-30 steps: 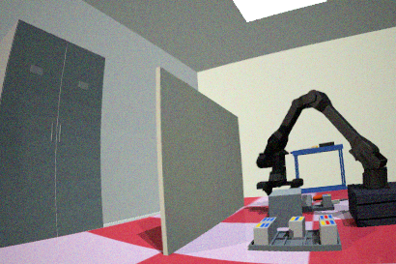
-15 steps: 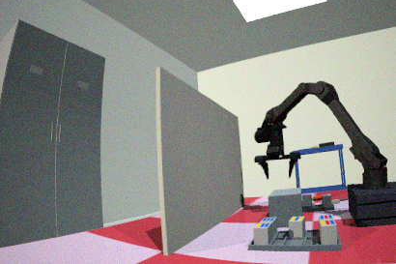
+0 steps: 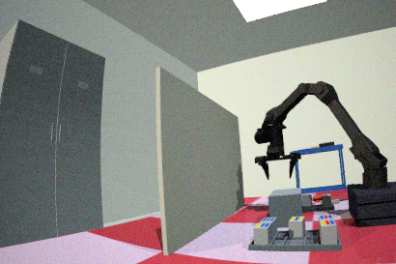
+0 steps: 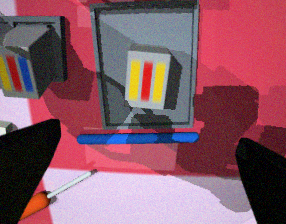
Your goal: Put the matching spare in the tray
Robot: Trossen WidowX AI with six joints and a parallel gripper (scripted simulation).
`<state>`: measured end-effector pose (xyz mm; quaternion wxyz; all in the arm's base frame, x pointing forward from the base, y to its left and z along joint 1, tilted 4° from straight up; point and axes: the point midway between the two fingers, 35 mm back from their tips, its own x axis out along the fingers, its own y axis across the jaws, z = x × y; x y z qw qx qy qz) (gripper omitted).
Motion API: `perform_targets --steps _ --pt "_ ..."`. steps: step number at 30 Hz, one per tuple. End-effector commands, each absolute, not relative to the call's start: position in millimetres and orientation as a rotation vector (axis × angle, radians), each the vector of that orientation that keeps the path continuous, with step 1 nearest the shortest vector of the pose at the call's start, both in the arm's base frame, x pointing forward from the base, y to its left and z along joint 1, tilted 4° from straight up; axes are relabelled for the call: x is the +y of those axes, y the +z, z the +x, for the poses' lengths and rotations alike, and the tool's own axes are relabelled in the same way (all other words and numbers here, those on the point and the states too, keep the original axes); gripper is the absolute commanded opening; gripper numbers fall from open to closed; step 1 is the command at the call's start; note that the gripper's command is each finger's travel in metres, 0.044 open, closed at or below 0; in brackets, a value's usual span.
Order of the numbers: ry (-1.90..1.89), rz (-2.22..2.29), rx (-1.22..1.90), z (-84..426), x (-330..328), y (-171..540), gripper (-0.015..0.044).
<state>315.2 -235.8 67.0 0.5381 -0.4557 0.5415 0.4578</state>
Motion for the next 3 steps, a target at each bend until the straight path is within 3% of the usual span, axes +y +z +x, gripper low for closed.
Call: perform_targets --steps 1,3 --pt "1.087 -1.086 1.288 315.5 -236.0 67.2 0.044" --pt "1.087 -1.086 1.288 315.5 -236.0 67.2 0.044"
